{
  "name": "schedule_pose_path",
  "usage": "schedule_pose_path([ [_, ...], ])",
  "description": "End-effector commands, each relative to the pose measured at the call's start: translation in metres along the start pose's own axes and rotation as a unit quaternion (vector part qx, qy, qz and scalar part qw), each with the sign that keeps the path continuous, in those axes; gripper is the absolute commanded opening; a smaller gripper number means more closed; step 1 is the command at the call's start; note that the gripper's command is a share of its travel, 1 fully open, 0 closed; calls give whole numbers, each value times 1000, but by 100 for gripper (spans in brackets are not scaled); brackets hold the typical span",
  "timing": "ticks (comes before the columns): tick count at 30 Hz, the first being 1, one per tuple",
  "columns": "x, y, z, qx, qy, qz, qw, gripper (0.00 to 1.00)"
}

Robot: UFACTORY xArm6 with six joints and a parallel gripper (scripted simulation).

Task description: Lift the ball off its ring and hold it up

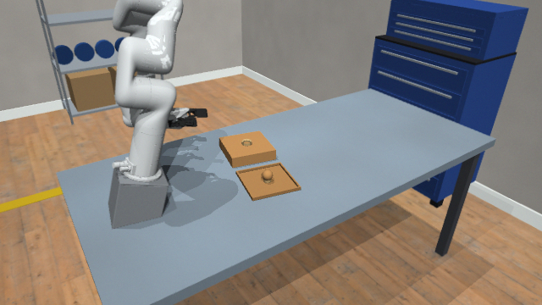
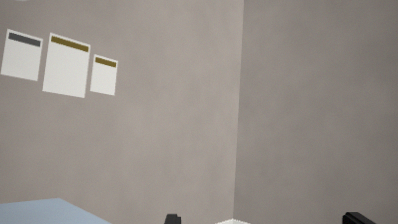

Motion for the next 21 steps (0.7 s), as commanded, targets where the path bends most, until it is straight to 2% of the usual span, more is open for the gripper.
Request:
schedule_pose_path([
  [1,0,0,0,1,0,0,1000,100],
  [21,1,-1,0,2,-3,2,1000,100],
])
Point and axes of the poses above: the point where the finger pads meet when closed, its own x axis out along the fingers, its own y axis across the jaws, z = x × y, the point moved 8 cm from there along -x, back along the fingers, and after that the axes turned 7 degrees about x, right-handed, at the moved point
